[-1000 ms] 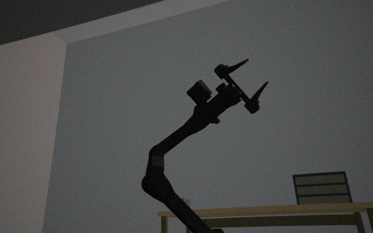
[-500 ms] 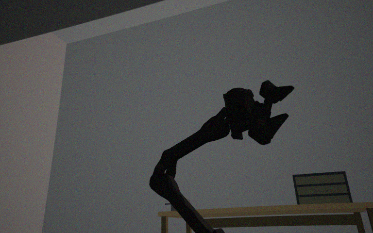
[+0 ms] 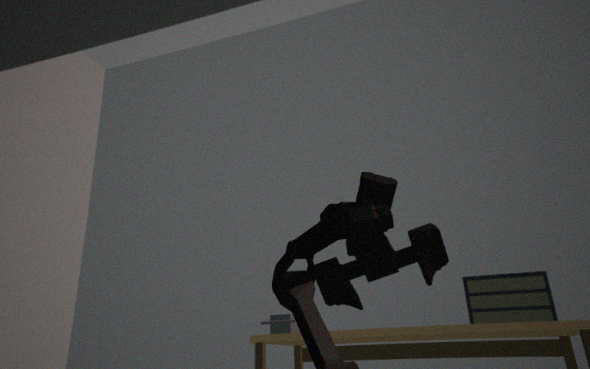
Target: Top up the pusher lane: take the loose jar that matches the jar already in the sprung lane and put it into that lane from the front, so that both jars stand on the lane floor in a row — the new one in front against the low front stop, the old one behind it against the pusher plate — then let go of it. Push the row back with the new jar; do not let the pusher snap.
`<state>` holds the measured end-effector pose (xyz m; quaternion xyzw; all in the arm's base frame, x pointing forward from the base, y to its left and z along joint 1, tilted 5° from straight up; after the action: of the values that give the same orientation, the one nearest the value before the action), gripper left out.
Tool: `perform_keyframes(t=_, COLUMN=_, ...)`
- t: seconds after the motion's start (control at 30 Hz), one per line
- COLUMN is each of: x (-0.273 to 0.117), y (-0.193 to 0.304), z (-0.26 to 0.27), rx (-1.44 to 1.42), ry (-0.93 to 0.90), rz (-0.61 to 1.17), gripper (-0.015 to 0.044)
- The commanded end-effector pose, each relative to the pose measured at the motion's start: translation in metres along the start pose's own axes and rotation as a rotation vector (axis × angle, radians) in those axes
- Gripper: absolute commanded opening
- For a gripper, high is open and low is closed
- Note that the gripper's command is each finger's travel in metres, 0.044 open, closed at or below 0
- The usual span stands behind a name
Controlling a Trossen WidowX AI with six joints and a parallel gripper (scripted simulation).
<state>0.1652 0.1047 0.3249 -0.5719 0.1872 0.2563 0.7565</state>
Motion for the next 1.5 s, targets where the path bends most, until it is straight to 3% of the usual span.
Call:
perform_keyframes(t=0.0, x=0.026, y=0.016, z=-0.047, rx=-0.082, ry=0.197, rz=0.187, gripper=0.0440)
perform_keyframes(t=0.2, x=0.039, y=0.044, z=-0.108, rx=-0.081, ry=0.369, rz=0.508, gripper=0.0440)
perform_keyframes(t=0.4, x=0.035, y=0.072, z=-0.155, rx=0.017, ry=0.408, rz=0.800, gripper=0.0440)
perform_keyframes(t=1.47, x=0.064, y=0.110, z=-0.178, rx=0.025, ry=0.407, rz=0.816, gripper=0.0440)
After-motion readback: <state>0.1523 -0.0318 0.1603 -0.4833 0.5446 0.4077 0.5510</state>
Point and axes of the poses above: the point midway between the two fingers, 35 mm back from their tips, its own x axis out along the fingers, its own z axis across the jaws, y = z × x, the point moved 10 cm from there along -x, back along the fingers, and after that the axes turned 4 degrees about x, right-handed, at the moved point
